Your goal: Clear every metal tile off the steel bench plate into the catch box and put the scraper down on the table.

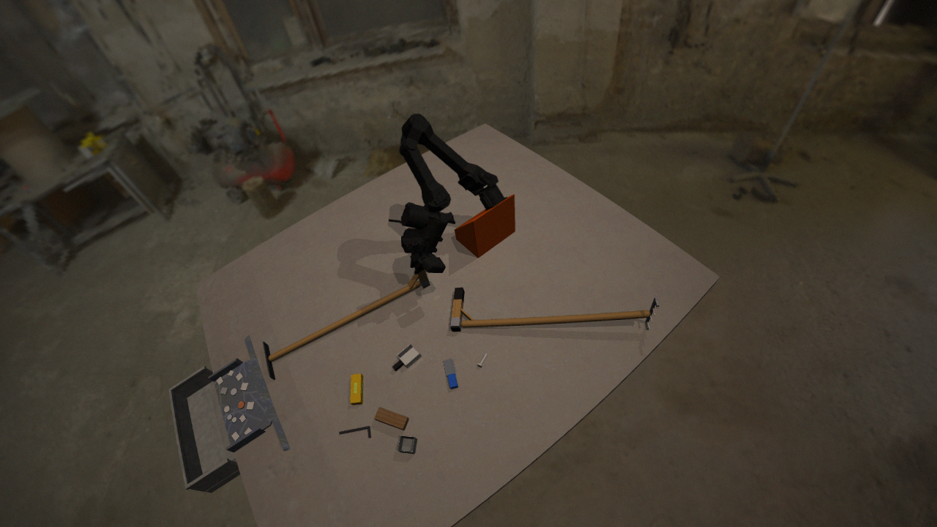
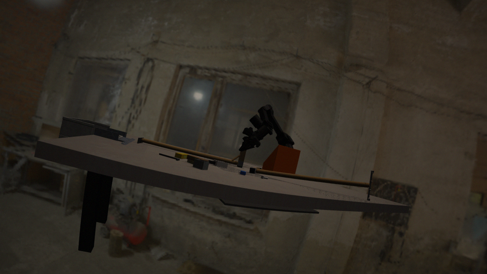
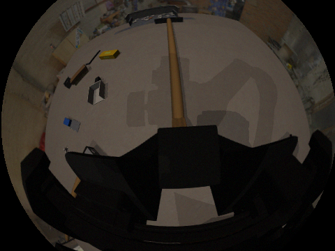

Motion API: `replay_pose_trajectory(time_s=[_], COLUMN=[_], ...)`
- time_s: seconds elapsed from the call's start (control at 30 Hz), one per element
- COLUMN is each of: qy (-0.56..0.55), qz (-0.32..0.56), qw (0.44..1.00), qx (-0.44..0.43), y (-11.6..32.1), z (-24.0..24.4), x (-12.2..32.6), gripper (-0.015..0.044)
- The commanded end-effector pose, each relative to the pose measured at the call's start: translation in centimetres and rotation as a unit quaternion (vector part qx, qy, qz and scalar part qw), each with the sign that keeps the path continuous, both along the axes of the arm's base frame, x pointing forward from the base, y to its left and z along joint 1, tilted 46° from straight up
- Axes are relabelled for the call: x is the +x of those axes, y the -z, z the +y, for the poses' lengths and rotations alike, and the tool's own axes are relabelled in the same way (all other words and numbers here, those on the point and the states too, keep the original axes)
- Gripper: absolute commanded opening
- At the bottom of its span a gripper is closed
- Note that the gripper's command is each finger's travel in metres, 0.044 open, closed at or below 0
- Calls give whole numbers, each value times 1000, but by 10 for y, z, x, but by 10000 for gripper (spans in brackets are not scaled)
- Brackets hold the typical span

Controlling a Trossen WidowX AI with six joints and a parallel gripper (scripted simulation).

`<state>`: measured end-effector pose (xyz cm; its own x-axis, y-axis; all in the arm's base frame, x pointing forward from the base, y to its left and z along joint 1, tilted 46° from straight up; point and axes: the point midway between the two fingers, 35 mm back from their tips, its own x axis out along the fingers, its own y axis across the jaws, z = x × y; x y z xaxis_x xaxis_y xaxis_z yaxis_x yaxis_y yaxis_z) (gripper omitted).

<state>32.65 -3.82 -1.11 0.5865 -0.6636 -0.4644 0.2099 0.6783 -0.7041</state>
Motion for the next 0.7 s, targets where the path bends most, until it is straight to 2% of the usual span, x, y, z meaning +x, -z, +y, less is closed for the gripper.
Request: replay_pose_trajectory(time_s=[0.0, 0.67], qy=[-8, -38], qz=[4, 36], qw=[1000, 999], qx=[2, 1], y=[4, 14], z=[7, 16], x=[2, 1], gripper=[0, 0])
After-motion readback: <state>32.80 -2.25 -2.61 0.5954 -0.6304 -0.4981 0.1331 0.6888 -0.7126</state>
